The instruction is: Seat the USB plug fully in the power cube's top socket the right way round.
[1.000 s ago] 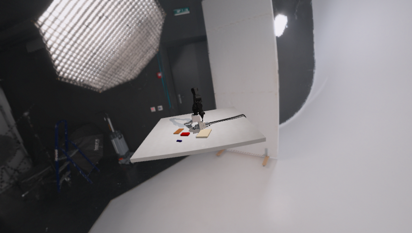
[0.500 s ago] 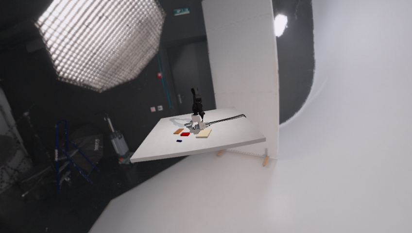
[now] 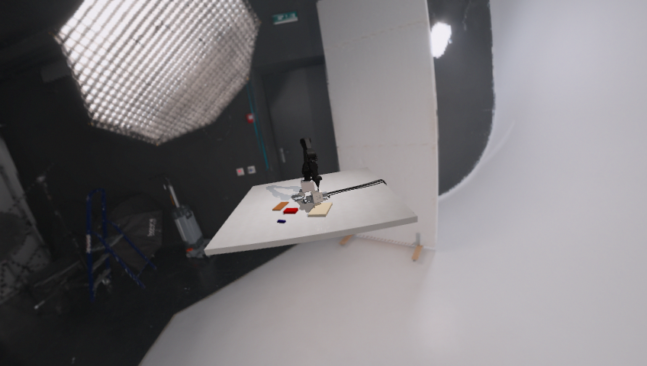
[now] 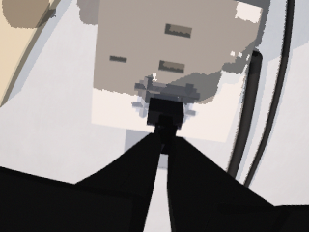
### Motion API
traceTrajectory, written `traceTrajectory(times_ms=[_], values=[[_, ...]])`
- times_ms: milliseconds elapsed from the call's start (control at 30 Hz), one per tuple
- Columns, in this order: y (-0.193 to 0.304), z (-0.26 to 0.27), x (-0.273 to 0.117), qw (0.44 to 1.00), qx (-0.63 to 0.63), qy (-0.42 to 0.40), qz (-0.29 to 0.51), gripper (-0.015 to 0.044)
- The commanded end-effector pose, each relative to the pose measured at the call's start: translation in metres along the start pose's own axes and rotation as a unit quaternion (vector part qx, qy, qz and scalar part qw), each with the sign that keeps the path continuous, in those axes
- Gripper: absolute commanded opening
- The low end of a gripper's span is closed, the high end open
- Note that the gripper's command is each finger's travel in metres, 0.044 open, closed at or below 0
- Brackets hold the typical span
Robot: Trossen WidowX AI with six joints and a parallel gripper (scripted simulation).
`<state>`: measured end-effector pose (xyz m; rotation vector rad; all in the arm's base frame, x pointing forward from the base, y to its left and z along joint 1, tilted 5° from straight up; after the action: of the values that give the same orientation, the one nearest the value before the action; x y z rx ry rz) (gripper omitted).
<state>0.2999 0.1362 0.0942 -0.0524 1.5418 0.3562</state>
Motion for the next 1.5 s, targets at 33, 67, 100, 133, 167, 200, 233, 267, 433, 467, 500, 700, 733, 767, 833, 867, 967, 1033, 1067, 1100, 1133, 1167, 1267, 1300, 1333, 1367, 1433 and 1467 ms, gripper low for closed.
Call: traceTrajectory(times_ms=[33,67,100,133,167,200,233,267,433,467,500,700,733,767,833,867,967,1033,1067,1100,1133,1167,1267,1300,1333,1367,1433,1467], values=[[0.0001,0.0001,0.0022,1.0,0.0,0.002,0.001,0.0],[0.0001,0.0001,0.0023,1.0,0.0,0.002,0.001,0.0],[0.0001,0.0001,0.0024,1.0,0.0,0.002,0.001,0.0],[0.0001,0.0001,0.0025,1.0,0.0,0.002,0.001,0.0],[0.0001,0.0001,0.0027,1.0,0.0,0.002,0.001,0.0],[0.0,0.0001,0.0028,1.0,0.0,0.002,0.001,0.0],[0.0,0.0001,0.0029,1.0,0.0,0.002,0.001,0.0],[0.0,0.0001,0.003,1.0,0.0,0.002,0.001,0.0],[0.0,0.0001,0.0036,1.0,0.0,0.002,0.001,0.0],[-0.0001,0.0001,0.0037,1.0,0.0,0.002,0.001,0.0],[-0.0001,0.0001,0.0039,1.0,0.0,0.002,0.001,0.0],[-0.0001,0.0001,0.0046,1.0,0.0,0.002,0.001,0.0],[-0.0002,0.0001,0.0047,1.0,0.0,0.002,0.001,0.0],[-0.0002,0.0001,0.0048,1.0,0.0,0.002,0.001,0.0],[-0.0002,0.0001,0.0051,1.0,0.0,0.002,0.001,0.0],[-0.0002,0.0001,0.0052,1.0,0.0,0.002,0.001,0.0],[-0.0002,0.0001,0.0055,1.0,0.0,0.002,0.001,0.0],[-0.0003,0.0001,0.0058,1.0,0.0,0.002,0.001,0.0],[-0.0003,0.0001,0.0059,1.0,0.0,0.002,0.001,0.0],[-0.0003,0.0001,0.006,1.0,0.0,0.002,0.001,0.0],[-0.0003,0.0001,0.0061,1.0,0.0,0.002,0.001,0.0],[-0.0003,0.0001,0.0063,1.0,0.0,0.002,0.001,0.0],[-0.0003,0.0001,0.0066,1.0,0.0,0.002,0.001,0.0],[-0.0004,0.0001,0.0067,1.0,0.0,0.002,0.001,0.0],[-0.0004,0.0001,0.0069,1.0,0.0,0.002,0.001,0.0],[-0.0004,0.0001,0.007,1.0,0.0,0.002,0.001,0.0],[-0.0004,0.0001,0.0072,1.0,0.0,0.002,0.001,0.0],[-0.0004,0.0001,0.0073,1.0,0.0,0.002,0.001,0.0]])
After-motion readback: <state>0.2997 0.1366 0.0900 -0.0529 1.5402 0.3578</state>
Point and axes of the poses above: the point midway between the two fingers, 35 mm back from their tips, its own x axis out along the fingers, its own z axis across the jaws, y = z × x, the point moved 2 cm from there along -x, back along the fingers, and after that the axes turned 8 degrees about x, right-handed, at the moved point
